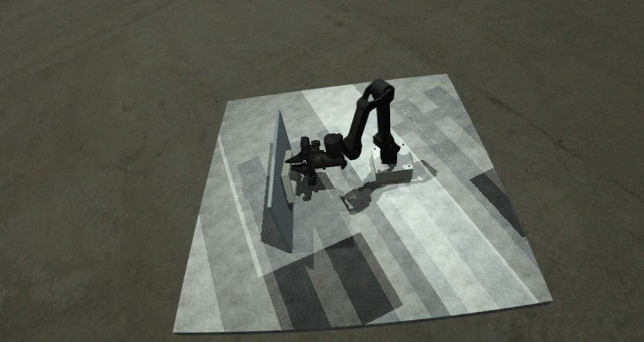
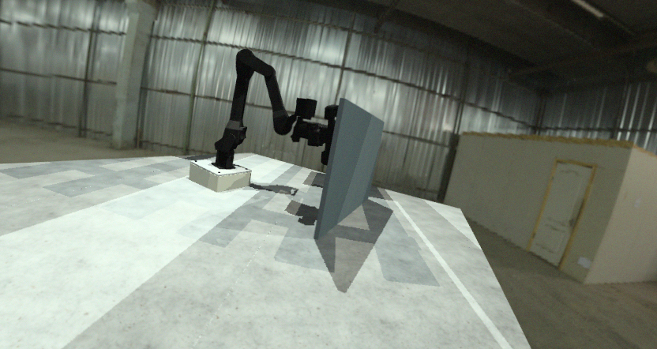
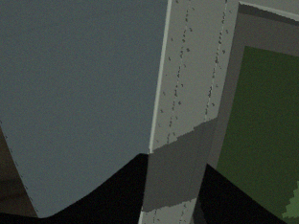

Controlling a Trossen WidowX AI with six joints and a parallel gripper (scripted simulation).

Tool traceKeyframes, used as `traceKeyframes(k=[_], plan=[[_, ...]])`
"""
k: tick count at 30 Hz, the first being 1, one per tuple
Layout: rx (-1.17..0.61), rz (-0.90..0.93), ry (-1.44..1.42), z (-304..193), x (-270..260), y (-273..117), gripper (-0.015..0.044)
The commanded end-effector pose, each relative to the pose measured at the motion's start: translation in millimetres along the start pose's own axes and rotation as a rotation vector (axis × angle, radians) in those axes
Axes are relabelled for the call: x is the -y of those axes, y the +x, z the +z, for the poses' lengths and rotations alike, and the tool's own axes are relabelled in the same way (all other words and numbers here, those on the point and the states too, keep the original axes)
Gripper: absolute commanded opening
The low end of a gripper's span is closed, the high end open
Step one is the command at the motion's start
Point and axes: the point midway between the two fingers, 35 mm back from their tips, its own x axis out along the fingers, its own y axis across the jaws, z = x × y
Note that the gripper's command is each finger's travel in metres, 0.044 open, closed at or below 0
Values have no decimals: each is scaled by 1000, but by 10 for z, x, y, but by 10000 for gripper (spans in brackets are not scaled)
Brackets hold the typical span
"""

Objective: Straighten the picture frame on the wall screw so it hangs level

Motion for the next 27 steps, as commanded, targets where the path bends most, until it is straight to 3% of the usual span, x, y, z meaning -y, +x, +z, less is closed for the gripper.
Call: traceKeyframes(k=[1, 27], plan=[[-5, 8, 8, -26, -24, 7, 0], [-5, 8, 8, -22, 2, 8, 0]])
